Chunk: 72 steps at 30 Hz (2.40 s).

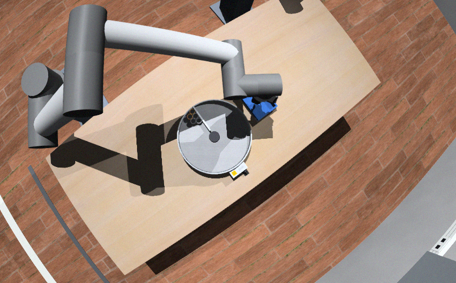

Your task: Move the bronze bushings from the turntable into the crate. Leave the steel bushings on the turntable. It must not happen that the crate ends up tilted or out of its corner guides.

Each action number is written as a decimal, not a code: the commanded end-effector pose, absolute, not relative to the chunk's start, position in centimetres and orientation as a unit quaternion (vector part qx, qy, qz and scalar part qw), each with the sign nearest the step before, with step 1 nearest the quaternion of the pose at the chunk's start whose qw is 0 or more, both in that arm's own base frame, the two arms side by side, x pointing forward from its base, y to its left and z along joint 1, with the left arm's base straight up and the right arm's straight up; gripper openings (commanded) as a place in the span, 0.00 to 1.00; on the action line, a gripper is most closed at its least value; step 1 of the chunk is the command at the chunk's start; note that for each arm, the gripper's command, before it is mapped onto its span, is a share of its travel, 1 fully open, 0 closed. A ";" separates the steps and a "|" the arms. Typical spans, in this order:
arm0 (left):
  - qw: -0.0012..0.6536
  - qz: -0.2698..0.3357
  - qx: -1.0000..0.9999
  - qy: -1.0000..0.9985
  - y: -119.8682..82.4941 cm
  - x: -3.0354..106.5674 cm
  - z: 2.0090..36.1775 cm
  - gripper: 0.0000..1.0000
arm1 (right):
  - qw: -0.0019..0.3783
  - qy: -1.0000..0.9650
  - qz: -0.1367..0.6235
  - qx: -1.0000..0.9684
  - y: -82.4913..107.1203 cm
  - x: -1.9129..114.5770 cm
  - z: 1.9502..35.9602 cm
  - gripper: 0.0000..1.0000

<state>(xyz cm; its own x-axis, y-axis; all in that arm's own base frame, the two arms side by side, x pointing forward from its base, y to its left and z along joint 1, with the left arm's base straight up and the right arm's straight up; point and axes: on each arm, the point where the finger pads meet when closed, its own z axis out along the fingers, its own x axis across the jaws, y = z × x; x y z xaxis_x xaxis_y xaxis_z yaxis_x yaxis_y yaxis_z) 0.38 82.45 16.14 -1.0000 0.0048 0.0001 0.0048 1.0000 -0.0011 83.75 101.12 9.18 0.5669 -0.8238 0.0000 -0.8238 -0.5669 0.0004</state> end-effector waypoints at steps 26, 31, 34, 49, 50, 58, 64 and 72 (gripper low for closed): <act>0.000 0.000 -0.002 -1.000 82.5 0.4 16.2 1.00 | -0.001 -0.465 0.000 0.885 101.2 83.8 9.2 0.00; 0.000 0.000 -0.002 -1.000 82.5 0.4 16.2 1.00 | -0.001 -0.465 0.000 0.885 101.2 83.8 9.2 0.00; 0.000 0.000 -0.002 -1.000 82.5 0.4 16.2 1.00 | -0.001 -0.465 0.000 0.885 101.2 83.8 9.1 0.00; 0.000 0.000 -0.002 -1.000 82.5 0.4 16.2 1.00 | -0.001 -0.465 0.000 0.885 101.2 83.8 7.8 0.00; 0.000 0.000 -0.002 -1.000 82.5 0.4 16.2 1.00 | -0.001 -0.465 0.000 0.885 101.2 83.8 7.6 0.00; 0.000 0.000 -0.002 -1.000 82.5 0.4 16.2 1.00 | -0.001 -0.465 0.000 0.885 101.2 83.8 6.5 0.00; 0.000 0.000 -0.002 -1.000 82.5 0.4 16.2 1.00 | -0.001 -0.465 0.000 0.885 101.2 83.8 5.6 0.00; 0.000 0.000 -0.002 -1.000 82.5 0.4 16.2 1.00 | -0.001 -0.465 0.000 0.885 101.2 83.8 5.1 0.00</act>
